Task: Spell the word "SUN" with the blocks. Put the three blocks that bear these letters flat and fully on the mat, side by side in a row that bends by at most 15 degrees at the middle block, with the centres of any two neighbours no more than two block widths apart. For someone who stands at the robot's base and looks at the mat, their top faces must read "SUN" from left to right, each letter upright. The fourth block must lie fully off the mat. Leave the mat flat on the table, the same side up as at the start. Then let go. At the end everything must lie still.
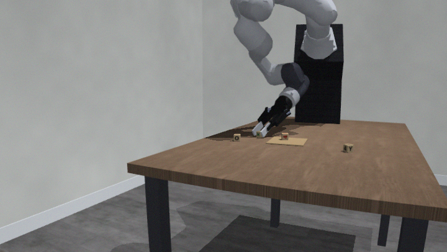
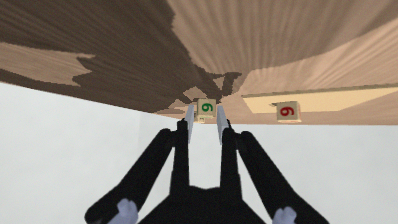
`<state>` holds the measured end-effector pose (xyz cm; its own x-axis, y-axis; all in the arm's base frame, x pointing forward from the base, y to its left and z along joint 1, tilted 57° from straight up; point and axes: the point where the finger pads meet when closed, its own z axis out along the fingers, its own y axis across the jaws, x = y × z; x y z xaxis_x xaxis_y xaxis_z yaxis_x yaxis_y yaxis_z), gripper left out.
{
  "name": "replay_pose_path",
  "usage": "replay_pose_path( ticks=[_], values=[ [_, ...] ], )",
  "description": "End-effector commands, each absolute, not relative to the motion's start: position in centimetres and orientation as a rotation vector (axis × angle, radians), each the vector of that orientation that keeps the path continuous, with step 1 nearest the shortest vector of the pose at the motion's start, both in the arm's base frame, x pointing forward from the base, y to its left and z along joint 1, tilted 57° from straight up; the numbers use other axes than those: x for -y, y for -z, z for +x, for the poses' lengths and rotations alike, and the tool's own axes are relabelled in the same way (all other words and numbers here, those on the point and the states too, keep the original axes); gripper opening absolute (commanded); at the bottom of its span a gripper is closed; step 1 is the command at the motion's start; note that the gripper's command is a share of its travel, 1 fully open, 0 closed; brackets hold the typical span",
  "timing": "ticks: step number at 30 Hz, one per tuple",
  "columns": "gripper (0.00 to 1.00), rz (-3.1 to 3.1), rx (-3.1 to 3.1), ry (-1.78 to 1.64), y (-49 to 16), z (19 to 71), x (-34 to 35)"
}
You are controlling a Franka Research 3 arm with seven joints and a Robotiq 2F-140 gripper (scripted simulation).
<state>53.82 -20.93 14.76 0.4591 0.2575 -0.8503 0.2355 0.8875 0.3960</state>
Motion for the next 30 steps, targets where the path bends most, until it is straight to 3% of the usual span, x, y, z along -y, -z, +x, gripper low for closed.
replay_pose_path(
  ticks=[1, 30],
  values=[
    [0.25, 0.503, -1.111, -0.01, -14.7, 53.8, 20.9],
    [0.25, 0.503, -1.118, -0.013, -17.4, 49.7, 21.0]
  ],
)
